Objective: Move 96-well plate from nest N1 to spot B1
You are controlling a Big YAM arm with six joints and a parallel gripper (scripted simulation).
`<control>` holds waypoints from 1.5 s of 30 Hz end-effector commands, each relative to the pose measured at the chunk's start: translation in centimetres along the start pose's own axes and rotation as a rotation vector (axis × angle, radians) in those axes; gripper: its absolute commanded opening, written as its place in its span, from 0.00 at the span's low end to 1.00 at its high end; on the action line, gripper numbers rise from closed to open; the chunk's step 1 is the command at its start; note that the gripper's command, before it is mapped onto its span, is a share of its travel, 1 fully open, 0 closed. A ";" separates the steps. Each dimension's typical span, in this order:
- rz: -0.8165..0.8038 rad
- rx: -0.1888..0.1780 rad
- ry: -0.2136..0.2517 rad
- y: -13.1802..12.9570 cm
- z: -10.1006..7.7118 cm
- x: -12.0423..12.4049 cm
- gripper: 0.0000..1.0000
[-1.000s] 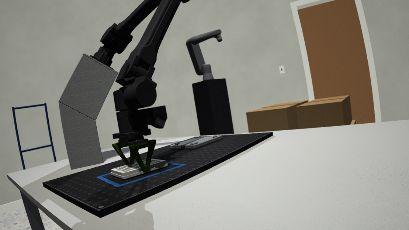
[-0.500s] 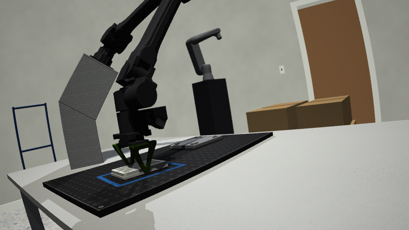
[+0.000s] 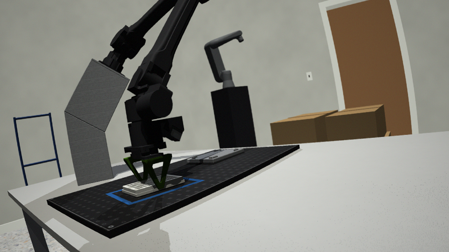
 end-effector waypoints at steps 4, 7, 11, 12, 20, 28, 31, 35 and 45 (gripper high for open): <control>0.000 -0.007 0.000 0.3 0.6 -0.4 0.00; 0.000 -0.007 0.000 0.4 0.6 -0.4 0.00; 0.001 -0.008 0.000 0.5 0.6 -0.4 0.00; 0.001 -0.008 0.000 0.5 0.6 -0.4 0.00; 0.003 -0.012 0.001 0.8 0.6 -0.3 0.00; 0.004 -0.013 0.001 0.9 0.6 -0.3 1.00; 0.004 -0.013 0.001 0.8 0.6 -0.3 1.00; 0.004 -0.013 0.001 0.8 0.6 -0.3 1.00; 0.004 -0.013 0.001 0.8 0.6 -0.3 1.00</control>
Point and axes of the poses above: the point where the finger pads meet when closed, its own z axis out along the fingers, its own y axis across the jaws, x = y × z, the point moved 8 cm from there along -z, back along the fingers, and after that the axes turned 2 degrees about z, right-handed, at the moved point
